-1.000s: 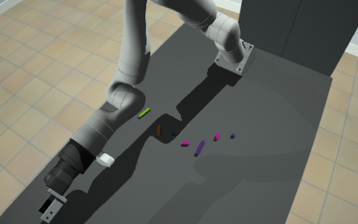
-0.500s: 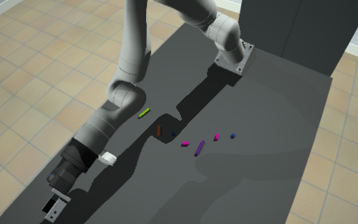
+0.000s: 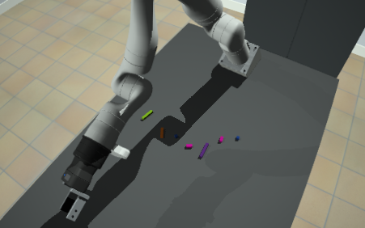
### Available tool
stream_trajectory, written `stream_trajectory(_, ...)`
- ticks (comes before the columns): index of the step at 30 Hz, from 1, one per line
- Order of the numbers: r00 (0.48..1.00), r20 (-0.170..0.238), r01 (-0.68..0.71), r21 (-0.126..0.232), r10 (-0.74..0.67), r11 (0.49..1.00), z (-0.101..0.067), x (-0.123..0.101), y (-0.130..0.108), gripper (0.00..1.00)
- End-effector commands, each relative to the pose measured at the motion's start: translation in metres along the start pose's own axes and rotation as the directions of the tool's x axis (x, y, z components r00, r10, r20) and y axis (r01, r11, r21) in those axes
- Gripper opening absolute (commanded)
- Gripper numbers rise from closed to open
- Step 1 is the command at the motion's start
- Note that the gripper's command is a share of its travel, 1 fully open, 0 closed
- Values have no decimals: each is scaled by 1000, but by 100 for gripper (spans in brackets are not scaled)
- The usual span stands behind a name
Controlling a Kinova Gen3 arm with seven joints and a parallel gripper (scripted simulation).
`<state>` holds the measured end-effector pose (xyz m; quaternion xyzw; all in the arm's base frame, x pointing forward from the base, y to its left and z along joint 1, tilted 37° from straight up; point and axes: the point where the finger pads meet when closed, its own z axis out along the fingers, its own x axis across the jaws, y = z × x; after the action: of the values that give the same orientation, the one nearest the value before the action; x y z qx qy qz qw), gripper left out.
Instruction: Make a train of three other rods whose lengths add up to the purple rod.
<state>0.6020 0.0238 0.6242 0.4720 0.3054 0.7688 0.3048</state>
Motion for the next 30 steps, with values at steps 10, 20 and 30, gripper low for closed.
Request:
stream_trajectory(10,992,-13,127,138,-126,982,-43,3,-32,100)
stream_trajectory(20,962,-53,270,308,-267,912,-89,7,-76,100)
stream_trajectory(30,872,-166,471,540,-460,698,-164,12,-149,100)
